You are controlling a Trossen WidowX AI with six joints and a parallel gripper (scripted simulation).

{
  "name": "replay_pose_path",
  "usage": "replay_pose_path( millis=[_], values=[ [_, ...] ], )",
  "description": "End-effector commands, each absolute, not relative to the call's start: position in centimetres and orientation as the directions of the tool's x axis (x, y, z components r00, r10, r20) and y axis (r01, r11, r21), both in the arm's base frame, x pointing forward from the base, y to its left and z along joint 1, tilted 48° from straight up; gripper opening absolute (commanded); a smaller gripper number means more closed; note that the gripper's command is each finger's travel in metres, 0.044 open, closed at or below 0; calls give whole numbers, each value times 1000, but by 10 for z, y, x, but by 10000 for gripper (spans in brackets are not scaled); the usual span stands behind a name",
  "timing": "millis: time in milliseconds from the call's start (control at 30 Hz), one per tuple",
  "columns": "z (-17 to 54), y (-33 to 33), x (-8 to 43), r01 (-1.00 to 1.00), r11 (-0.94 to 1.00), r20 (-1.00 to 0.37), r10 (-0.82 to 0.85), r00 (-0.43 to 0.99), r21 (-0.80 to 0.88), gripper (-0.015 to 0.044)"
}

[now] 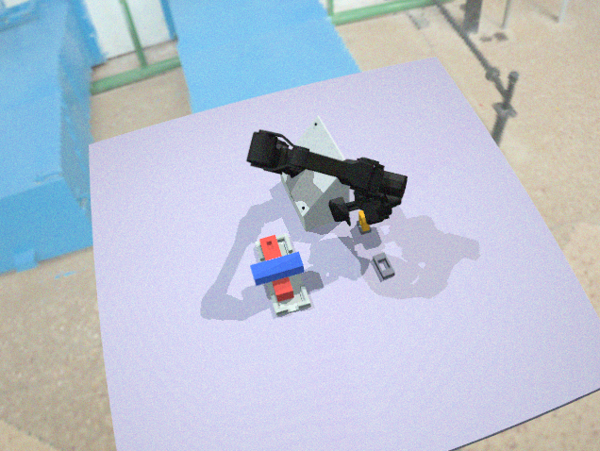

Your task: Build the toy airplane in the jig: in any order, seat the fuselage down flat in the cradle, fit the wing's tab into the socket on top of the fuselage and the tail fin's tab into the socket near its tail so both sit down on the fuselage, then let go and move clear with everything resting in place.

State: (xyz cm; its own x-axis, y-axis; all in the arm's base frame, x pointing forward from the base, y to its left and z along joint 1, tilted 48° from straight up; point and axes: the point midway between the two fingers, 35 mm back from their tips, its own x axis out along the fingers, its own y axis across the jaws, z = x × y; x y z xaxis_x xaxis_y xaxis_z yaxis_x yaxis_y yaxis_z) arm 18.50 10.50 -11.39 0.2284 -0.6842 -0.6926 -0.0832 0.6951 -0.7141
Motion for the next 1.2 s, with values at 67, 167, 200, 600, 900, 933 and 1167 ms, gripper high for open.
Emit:
replay_pose_path(
  millis=[67, 167, 200, 600, 900, 933, 1167],
  values=[
    [-122, 93, 186, -88, 685, -684, -694, 224, -723, 440],
    [-124, 90, 186, -88, 684, -684, -695, 224, -724, 440],
    [-125, 89, 186, -88, 684, -684, -695, 224, -724, 440],
    [-125, 89, 186, -88, 684, -684, -695, 224, -724, 151],
    [-125, 89, 186, -88, 684, -684, -695, 224, -724, 13],
    [-125, 89, 186, -88, 684, -684, -695, 224, -724, 6],
    [-122, 93, 186, -85, 686, -685, -694, 219, -722, 0]
  ],
)
